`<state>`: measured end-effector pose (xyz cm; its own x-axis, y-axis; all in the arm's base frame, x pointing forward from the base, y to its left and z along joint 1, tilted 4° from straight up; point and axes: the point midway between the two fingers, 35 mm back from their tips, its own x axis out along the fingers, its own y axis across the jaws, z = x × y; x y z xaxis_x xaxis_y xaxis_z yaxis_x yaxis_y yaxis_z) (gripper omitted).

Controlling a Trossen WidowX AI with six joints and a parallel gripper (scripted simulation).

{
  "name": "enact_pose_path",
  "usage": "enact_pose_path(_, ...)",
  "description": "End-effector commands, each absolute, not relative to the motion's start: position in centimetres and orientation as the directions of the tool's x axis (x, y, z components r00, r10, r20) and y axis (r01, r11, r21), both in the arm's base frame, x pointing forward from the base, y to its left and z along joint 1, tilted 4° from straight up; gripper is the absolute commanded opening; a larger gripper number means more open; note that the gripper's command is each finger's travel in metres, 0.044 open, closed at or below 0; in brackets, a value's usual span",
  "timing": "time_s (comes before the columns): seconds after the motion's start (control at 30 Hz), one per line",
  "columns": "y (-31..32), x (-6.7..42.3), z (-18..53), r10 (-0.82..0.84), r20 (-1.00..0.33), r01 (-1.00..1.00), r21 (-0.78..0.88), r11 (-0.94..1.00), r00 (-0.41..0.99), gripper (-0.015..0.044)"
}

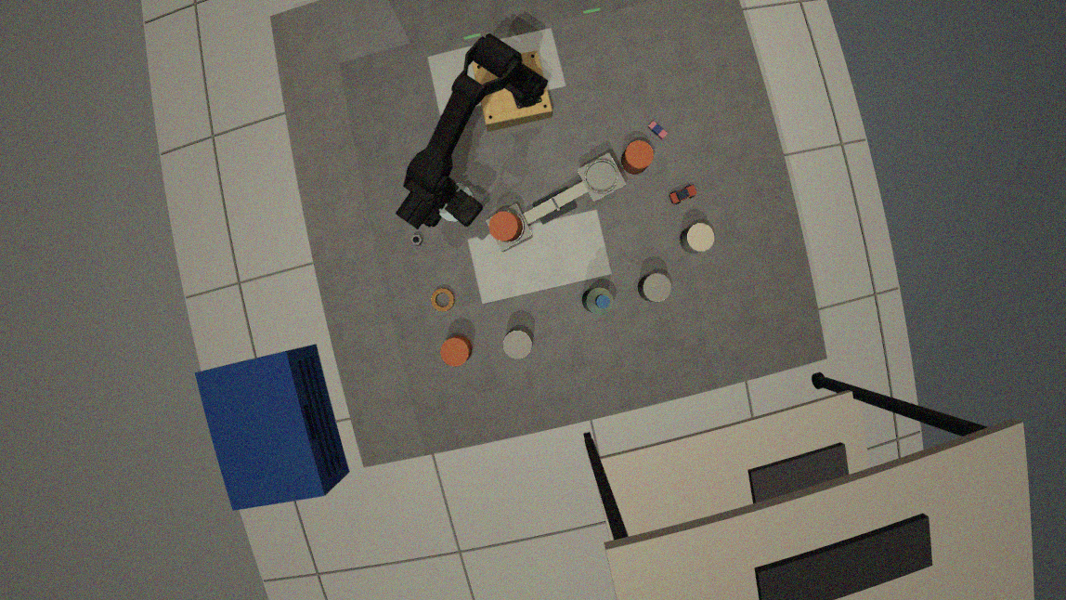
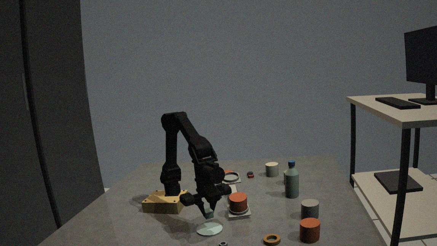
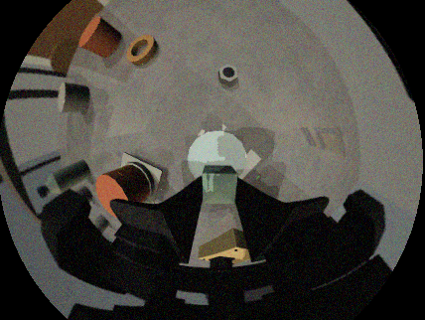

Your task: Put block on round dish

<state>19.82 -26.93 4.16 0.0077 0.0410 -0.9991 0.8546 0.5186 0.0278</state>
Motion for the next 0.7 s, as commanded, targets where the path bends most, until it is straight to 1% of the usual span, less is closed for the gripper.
enact_pose_path(0.0, -26.9, 19.6, 2.3, 0.045, -0.999, 0.852, 0.025, 0.523, 0.002, 0.0000)
enact_pose_path(0.13, -26.8, 19.6, 0.7, 0.045, -0.999, 0.852, 0.025, 0.523, 0.002, 0.0000)
enact_pose_path(0.67, -26.7, 19.6, -1.0, 0.045, -0.999, 0.852, 0.025, 0.523, 0.002, 0.0000)
